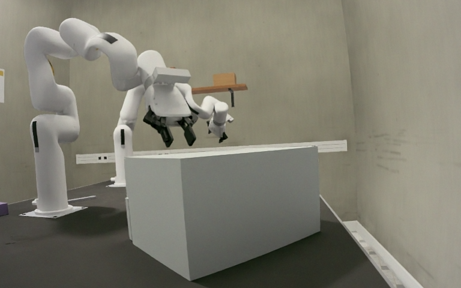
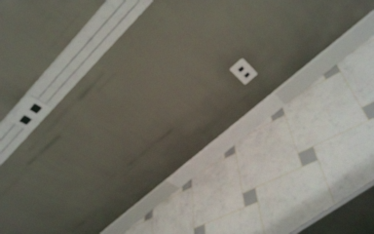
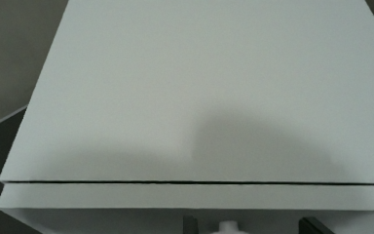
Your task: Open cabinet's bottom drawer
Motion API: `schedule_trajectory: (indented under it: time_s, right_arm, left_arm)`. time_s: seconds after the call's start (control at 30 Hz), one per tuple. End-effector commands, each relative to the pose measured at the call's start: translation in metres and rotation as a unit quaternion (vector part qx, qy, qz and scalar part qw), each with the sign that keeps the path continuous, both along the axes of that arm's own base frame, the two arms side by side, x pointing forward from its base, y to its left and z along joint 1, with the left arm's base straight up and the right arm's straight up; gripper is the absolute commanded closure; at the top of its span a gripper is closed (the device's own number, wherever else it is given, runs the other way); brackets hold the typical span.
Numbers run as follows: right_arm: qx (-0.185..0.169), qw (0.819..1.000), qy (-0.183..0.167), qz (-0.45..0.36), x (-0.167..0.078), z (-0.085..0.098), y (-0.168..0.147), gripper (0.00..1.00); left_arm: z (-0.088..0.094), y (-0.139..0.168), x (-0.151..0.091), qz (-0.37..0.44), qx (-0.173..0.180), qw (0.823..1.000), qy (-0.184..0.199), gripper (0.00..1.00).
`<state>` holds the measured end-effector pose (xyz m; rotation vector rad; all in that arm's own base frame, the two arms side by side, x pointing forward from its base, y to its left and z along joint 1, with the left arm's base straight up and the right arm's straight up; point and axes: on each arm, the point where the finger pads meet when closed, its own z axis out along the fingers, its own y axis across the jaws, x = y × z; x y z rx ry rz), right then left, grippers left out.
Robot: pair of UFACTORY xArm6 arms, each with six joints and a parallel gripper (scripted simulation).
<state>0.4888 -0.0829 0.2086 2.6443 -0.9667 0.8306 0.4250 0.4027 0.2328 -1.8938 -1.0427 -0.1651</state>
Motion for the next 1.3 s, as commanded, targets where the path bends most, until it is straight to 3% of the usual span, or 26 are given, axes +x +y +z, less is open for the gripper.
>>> schedule_trajectory:
  time_s: [0.0, 1.27]
  right_arm:
    - [-0.001, 1.0, -0.003, 0.0, 0.002, -0.011, 0.0, 0.4]
    - [-0.001, 1.0, -0.003, 0.0, 0.002, -0.108, 0.0, 0.4]
  left_arm:
    - [0.002, 0.0, 0.001, 0.0, 0.001, 1.0, -0.002, 0.0]
    - [0.002, 0.0, 0.001, 0.0, 0.001, 1.0, -0.002, 0.0]
